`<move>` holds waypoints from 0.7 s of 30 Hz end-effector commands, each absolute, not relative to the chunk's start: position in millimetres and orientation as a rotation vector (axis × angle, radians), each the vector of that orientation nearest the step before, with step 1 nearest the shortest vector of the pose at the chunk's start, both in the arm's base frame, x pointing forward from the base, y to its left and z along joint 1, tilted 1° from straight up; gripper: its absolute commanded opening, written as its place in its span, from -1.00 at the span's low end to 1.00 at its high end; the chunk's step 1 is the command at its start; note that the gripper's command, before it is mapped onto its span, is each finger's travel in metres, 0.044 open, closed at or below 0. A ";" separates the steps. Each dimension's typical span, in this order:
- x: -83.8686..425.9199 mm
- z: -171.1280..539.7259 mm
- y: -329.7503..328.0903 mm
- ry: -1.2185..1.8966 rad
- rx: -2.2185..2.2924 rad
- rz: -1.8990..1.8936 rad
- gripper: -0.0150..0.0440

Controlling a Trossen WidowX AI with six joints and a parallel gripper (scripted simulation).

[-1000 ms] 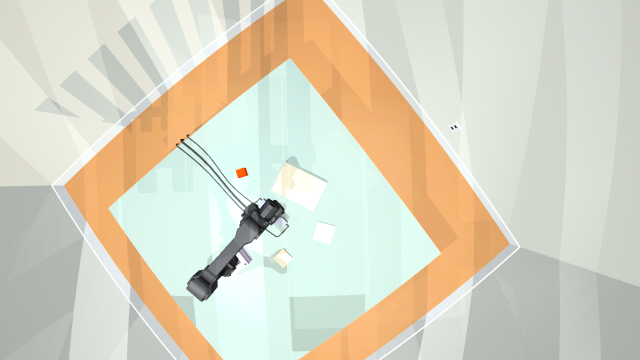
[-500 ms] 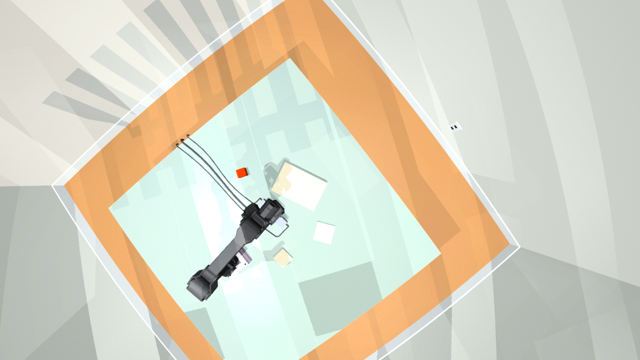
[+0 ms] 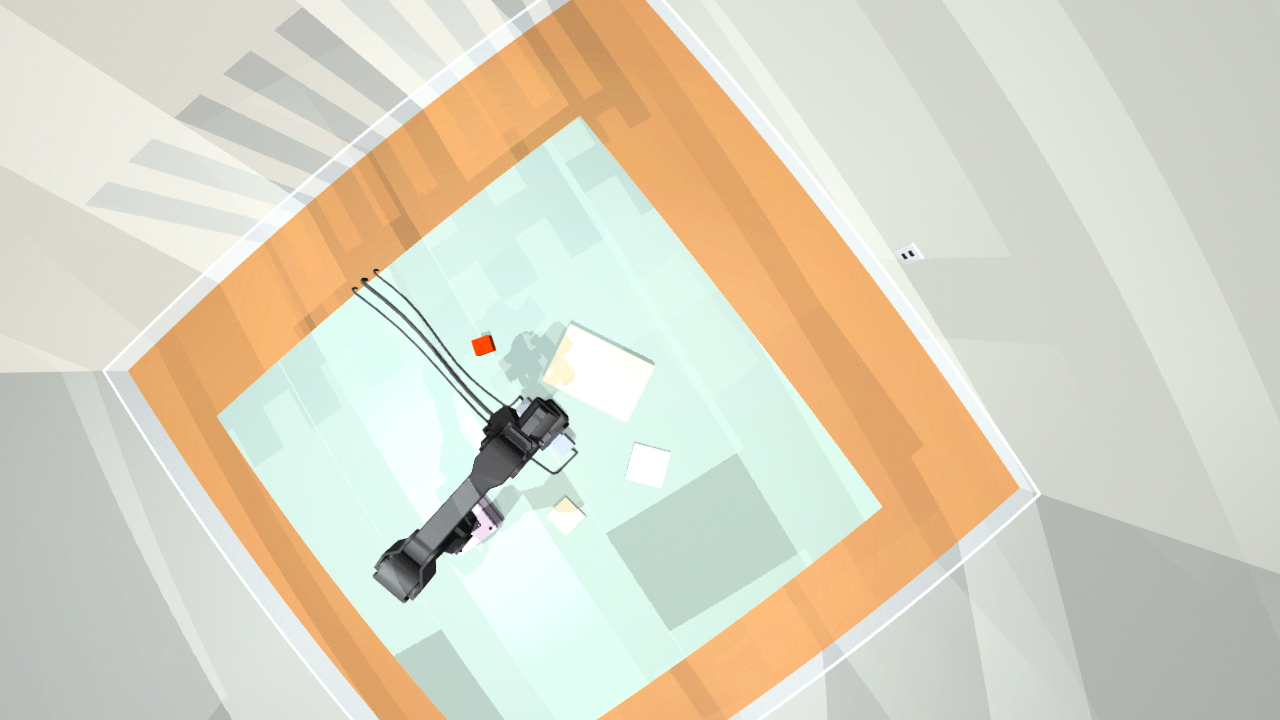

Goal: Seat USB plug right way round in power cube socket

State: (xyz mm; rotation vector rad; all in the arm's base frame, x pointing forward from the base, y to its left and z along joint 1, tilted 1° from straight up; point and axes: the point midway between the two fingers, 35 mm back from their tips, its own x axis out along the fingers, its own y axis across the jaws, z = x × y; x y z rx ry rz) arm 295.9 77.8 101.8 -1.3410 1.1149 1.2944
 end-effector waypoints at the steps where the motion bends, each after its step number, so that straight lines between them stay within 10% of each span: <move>1: 296.2 101.0 78.0 1.111 -1.345 1.297 -0.49; 21: 296.5 98.6 78.3 1.107 -1.352 1.304 -0.49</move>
